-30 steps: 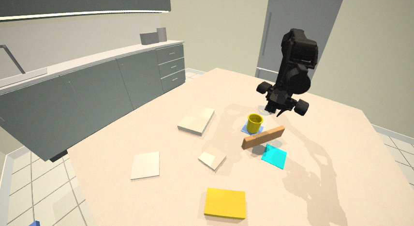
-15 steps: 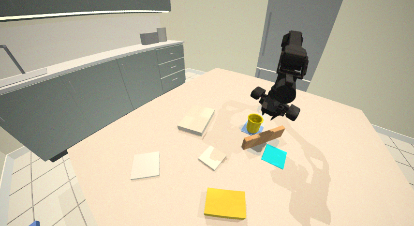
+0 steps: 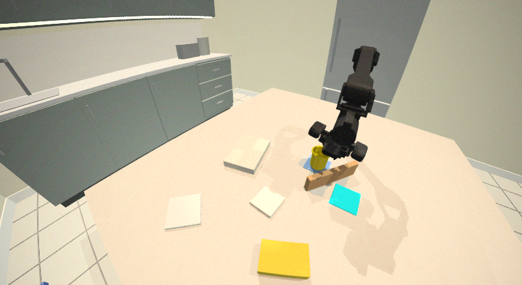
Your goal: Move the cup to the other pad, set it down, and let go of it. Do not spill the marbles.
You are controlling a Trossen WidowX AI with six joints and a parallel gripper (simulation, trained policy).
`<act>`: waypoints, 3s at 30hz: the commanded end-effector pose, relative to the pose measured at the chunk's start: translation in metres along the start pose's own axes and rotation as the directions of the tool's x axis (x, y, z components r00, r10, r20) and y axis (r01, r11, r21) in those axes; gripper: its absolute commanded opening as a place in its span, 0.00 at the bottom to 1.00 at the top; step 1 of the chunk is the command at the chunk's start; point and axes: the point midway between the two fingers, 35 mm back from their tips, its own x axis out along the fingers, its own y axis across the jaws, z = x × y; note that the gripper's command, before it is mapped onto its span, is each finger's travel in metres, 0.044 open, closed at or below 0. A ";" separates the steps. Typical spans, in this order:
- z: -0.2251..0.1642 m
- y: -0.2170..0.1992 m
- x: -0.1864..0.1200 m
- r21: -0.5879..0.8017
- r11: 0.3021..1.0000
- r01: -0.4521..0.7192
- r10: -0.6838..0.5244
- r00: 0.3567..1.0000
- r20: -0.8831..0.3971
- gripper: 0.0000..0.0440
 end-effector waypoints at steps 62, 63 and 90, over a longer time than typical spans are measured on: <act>0.065 0.073 -0.046 -0.404 0.915 0.014 0.102 0.959 0.264 0.04; 0.066 0.077 -0.046 -0.408 0.913 0.015 0.104 0.958 0.268 0.04; 0.072 0.127 0.001 -0.426 0.904 0.033 0.111 0.945 0.308 0.16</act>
